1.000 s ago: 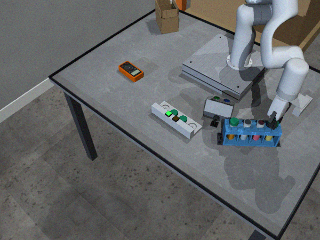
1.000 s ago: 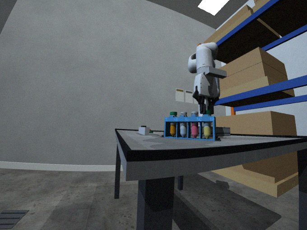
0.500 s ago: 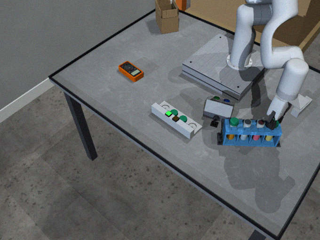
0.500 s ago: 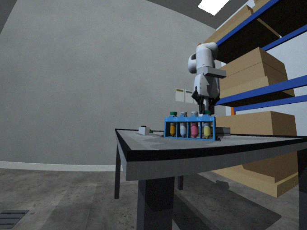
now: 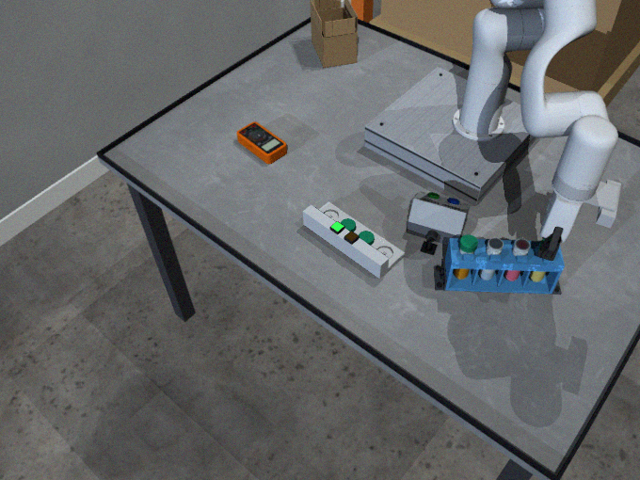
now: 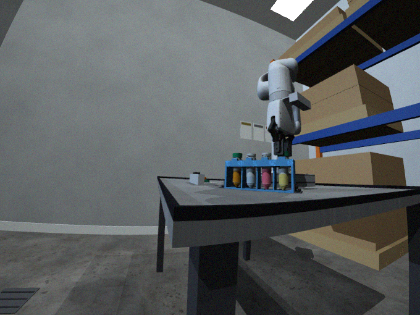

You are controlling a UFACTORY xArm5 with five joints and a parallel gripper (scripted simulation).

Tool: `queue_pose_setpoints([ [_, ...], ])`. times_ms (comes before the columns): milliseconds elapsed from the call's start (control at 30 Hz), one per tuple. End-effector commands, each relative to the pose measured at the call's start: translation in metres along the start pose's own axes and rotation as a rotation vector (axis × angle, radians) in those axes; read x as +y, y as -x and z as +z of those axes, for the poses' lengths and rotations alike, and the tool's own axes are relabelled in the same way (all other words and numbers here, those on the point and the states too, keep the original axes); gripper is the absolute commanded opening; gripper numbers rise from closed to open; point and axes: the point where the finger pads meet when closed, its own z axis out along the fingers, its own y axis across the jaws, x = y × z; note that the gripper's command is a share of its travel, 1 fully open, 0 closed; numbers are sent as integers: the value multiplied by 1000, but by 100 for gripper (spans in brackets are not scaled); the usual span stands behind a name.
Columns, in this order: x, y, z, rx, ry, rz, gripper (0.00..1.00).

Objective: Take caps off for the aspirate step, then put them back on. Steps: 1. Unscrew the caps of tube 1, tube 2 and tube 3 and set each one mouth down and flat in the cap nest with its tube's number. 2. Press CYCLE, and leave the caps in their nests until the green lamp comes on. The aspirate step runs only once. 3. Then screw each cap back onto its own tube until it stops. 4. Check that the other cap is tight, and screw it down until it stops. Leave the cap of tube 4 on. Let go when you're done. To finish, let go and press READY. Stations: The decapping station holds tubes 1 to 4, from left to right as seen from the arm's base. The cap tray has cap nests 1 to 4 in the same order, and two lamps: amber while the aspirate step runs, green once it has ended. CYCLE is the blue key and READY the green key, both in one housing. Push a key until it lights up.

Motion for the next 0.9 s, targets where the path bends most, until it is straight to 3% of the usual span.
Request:
queue_pose_setpoints([
  [0,1,-1,-1,10,-1,-279,46],
  [400,1,-1,-1,11,0,-727,46],
  [667,1,-1,-1,11,0,-727,46],
  [700,1,-1,-1,11,0,-727,0],
  [867,1,-1,-1,11,0,-727,0],
])
